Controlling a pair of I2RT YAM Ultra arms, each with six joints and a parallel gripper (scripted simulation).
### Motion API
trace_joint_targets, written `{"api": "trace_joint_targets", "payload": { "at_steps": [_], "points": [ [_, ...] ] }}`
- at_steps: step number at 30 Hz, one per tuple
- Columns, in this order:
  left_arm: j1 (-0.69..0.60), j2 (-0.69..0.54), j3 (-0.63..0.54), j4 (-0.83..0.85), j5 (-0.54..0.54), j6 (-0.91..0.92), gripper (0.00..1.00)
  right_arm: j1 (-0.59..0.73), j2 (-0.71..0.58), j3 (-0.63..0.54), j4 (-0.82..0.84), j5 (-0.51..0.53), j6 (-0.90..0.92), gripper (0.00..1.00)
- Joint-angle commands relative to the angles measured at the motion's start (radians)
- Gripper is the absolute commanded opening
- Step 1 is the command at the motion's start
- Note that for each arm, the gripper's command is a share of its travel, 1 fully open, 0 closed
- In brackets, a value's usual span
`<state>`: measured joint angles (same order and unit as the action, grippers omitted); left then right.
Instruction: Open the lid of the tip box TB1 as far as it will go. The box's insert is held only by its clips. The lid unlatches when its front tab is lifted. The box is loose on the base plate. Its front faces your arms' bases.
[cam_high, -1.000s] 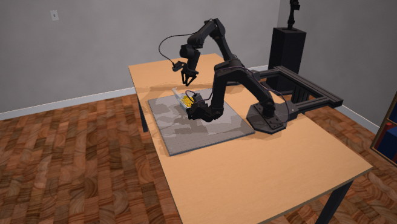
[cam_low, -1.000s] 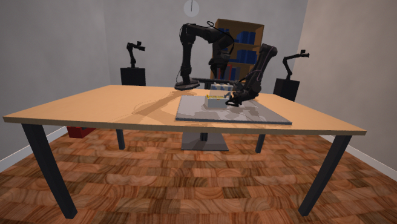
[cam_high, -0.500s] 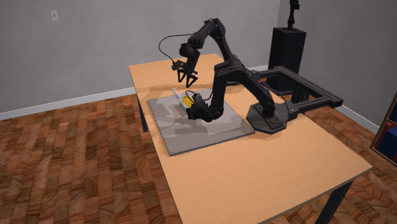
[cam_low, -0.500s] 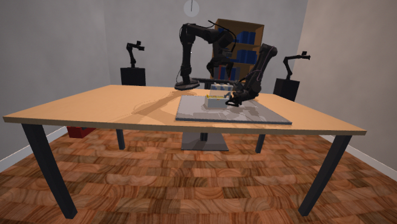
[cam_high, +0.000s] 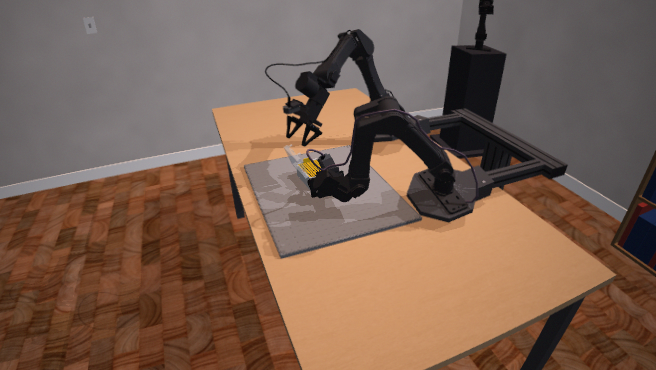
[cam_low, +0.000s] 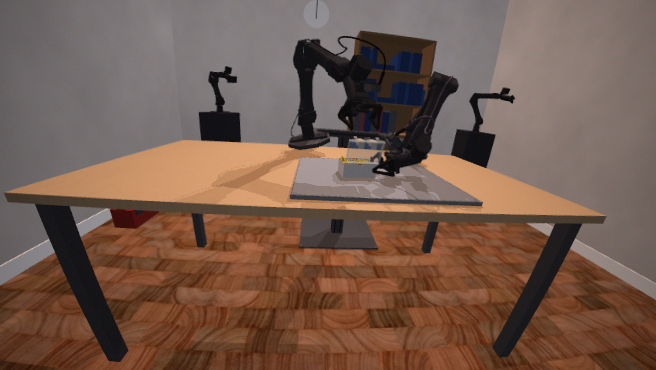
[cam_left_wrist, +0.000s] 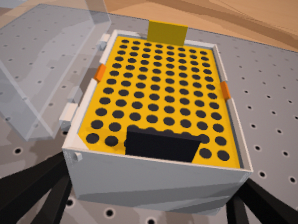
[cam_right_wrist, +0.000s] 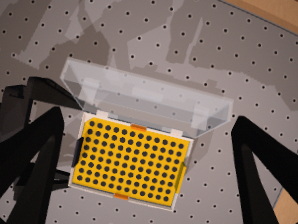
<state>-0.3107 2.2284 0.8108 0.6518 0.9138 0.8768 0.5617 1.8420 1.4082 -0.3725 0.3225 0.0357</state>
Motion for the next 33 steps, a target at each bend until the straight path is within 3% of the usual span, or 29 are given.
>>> {"api": "trace_joint_targets", "payload": {
  "at_steps": [1, 19, 20, 21, 33],
  "points": [
    [0.002, 0.007, 0.011, -0.009, 0.013, 0.008, 0.84, 0.001, -0.045, -0.021, 0.071, -0.025, -0.026, 1.00],
    [0.002, 0.007, 0.011, -0.009, 0.013, 0.008, 0.84, 0.002, -0.035, -0.013, 0.077, -0.027, -0.027, 1.00],
    [0.002, 0.007, 0.011, -0.009, 0.013, 0.008, 0.95, 0.002, -0.035, -0.013, 0.077, -0.027, -0.027, 1.00],
    [0.002, 0.007, 0.011, -0.009, 0.013, 0.008, 1.00, 0.002, -0.035, -0.013, 0.077, -0.027, -0.027, 1.00],
    [0.059, -0.055, -0.029, -0.092, 0.056, 0.060, 1.00, 0.002, -0.035, -0.013, 0.077, -0.027, -0.027, 1.00]
  ]
}}
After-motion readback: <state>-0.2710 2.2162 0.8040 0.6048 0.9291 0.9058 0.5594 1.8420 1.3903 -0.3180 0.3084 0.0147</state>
